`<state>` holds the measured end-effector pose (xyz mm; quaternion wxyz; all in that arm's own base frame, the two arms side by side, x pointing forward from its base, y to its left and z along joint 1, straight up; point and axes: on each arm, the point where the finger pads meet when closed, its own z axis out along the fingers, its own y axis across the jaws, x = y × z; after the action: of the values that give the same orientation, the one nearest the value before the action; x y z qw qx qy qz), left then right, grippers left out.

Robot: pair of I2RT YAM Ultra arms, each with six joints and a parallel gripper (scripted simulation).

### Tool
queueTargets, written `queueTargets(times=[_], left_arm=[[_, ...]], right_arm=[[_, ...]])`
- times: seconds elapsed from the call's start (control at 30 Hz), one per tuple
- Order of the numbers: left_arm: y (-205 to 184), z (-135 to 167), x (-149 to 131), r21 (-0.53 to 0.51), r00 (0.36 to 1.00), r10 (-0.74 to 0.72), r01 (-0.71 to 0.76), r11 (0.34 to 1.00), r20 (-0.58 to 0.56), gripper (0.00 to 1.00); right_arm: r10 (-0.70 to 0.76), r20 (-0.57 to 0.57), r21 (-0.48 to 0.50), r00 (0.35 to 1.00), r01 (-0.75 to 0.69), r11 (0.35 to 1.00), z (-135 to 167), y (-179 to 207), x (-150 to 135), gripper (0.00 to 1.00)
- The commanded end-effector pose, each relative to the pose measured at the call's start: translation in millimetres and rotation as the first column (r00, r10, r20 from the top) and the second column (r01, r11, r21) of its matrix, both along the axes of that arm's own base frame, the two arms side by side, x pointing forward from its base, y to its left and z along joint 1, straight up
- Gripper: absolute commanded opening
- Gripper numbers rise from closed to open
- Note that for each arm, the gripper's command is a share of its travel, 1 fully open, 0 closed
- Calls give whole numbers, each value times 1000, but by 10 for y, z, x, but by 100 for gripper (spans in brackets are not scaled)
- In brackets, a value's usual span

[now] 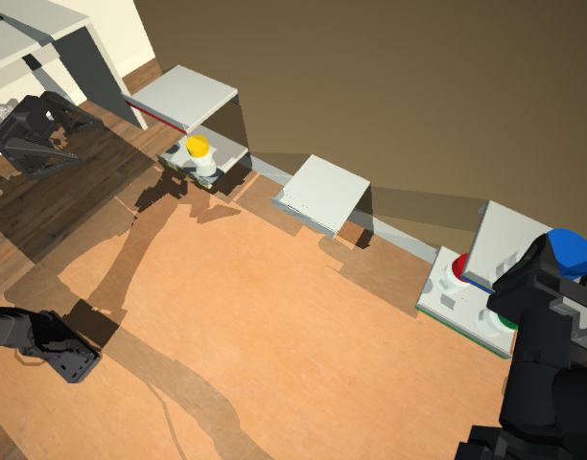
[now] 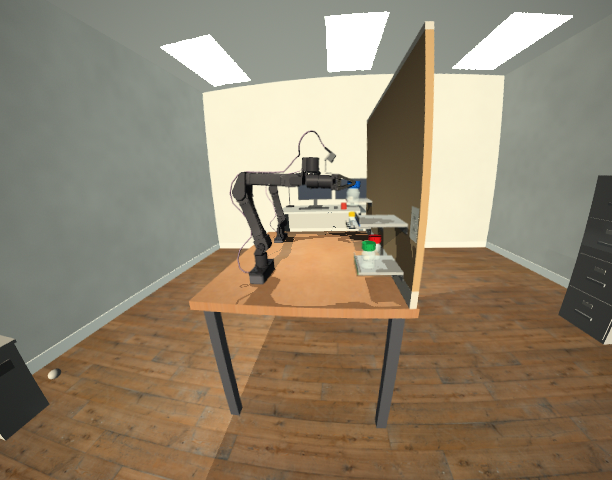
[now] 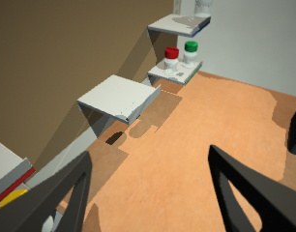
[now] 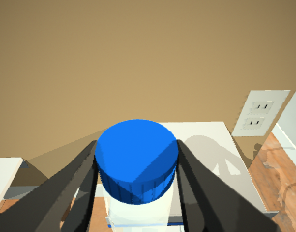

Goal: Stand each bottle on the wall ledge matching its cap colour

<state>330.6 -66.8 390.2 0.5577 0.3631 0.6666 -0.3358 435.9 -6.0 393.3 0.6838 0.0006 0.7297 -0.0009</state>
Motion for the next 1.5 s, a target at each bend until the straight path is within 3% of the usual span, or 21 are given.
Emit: queueTargets(times=[0.0,0.67,1.17,1.33,1.47], left_arm=[[-12,84,-45,-7,1000,-17,18,1000,14,87],[-12,84,-45,-7,1000,-17,18,1000,14,87],[-12,84,-45,-7,1000,-17,18,1000,14,87],[-12,84,-45,-7,1000,-17,18,1000,14,87],[-12,84,-45,-7,1000,-17,18,1000,14,87]], right_arm=[[-10,113,-6,994,10,1000,422,-24,97,49],[-9,148,-10,989,11,1000,451,-31,512,49],[-3,132,-5,991,4,1000,403,-19,497,49],[-11,185,-12,983,13,1000,478,-28,487,49],[-7,198,-12,980,10,1000,295,-3,508,49]])
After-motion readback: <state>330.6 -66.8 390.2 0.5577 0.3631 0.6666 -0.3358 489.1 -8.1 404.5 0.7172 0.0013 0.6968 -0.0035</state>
